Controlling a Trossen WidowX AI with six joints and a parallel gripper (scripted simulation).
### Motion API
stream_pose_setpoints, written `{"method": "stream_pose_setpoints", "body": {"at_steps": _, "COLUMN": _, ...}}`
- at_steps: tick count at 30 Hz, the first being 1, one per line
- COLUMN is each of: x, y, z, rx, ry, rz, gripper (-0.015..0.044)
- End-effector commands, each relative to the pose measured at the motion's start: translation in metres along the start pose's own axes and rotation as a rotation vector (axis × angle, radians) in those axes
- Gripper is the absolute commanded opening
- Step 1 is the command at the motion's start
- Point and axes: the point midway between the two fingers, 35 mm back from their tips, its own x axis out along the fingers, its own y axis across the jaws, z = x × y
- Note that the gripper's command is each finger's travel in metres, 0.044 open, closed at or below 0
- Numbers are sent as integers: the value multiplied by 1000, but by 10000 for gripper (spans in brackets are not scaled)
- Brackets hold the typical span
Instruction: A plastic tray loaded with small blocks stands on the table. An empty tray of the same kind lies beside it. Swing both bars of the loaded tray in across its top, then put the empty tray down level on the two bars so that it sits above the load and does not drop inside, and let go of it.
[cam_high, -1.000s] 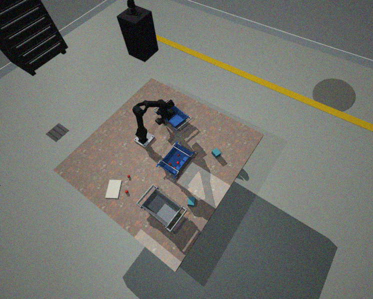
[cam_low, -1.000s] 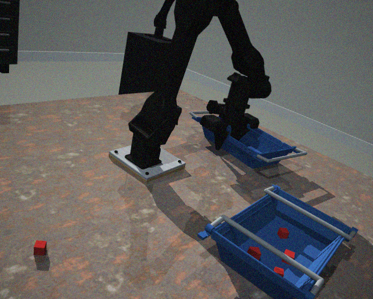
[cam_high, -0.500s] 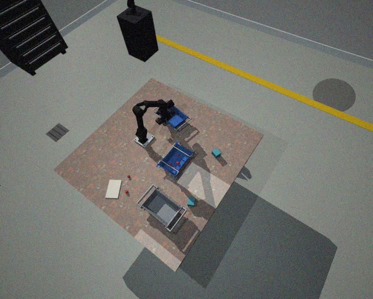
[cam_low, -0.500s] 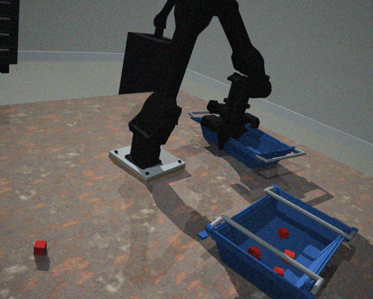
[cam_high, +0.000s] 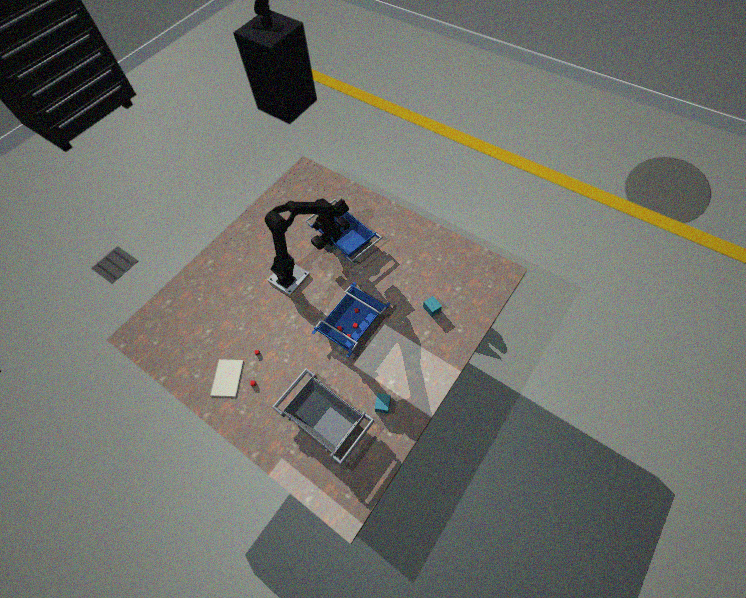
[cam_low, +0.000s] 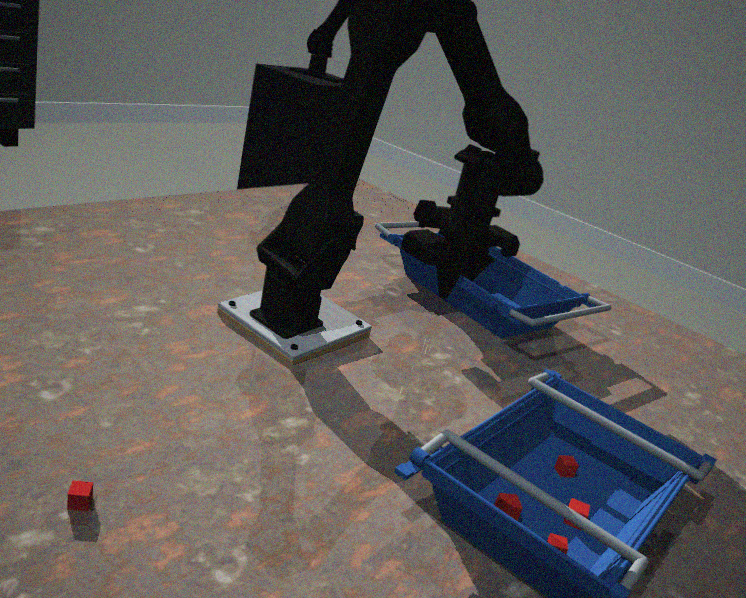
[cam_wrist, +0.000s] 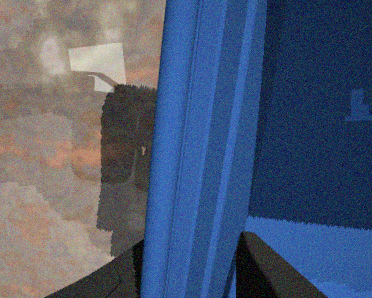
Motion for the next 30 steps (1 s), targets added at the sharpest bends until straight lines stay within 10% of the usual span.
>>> {"method": "stream_pose_setpoints", "body": {"at_steps": 1, "x": -3, "y": 2, "z": 0, "rx": -2, "ry": -3, "rz": 13, "gripper": 0}}
{"method": "stream_pose_setpoints", "body": {"at_steps": 30, "x": -79, "y": 2, "z": 0, "rx": -2, "ry": -3, "rz": 13, "gripper": 0}}
